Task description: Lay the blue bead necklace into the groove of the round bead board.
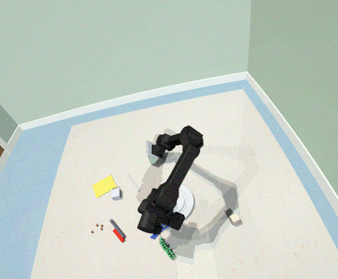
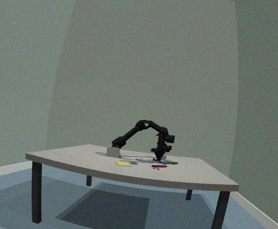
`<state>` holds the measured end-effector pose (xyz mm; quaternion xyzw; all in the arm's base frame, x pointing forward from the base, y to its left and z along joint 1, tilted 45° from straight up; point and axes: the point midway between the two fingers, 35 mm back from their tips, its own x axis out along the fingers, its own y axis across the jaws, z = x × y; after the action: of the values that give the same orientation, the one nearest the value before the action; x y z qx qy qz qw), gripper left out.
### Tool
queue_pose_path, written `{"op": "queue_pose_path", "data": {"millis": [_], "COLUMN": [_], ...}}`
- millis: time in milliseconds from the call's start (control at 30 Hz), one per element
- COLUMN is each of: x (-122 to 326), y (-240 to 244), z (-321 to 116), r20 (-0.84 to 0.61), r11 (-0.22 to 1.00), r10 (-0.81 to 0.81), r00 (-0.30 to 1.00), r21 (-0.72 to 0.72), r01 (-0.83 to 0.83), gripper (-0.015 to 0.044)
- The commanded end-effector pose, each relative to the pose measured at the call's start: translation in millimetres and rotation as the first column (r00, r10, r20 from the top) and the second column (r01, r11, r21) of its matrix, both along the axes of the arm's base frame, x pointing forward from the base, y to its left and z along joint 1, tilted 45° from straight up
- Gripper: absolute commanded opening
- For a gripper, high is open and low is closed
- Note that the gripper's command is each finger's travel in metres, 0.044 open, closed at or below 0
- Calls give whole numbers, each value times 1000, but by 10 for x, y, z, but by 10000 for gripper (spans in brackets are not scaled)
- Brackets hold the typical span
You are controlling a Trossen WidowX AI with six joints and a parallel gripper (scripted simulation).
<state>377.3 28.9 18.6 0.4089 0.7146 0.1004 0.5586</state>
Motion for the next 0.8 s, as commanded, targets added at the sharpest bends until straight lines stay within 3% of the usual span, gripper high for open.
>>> {"op": "queue_pose_path", "data": {"millis": [0, 67, 233, 767], "x": [-23, -23, -6, -6], "y": [34, 34, 17, 17], "z": [-25, -25, -12, -12], "r20": [-9, -9, -2, -2], "r11": [1000, 1000, 1000, 1000], "r10": [-2, -2, 2, 2], "r00": [1000, 1000, 1000, 1000], "r21": [7, 7, 0, 0], "r01": [2, 2, -2, -2], "gripper": [120, 120, 0, 0]}}
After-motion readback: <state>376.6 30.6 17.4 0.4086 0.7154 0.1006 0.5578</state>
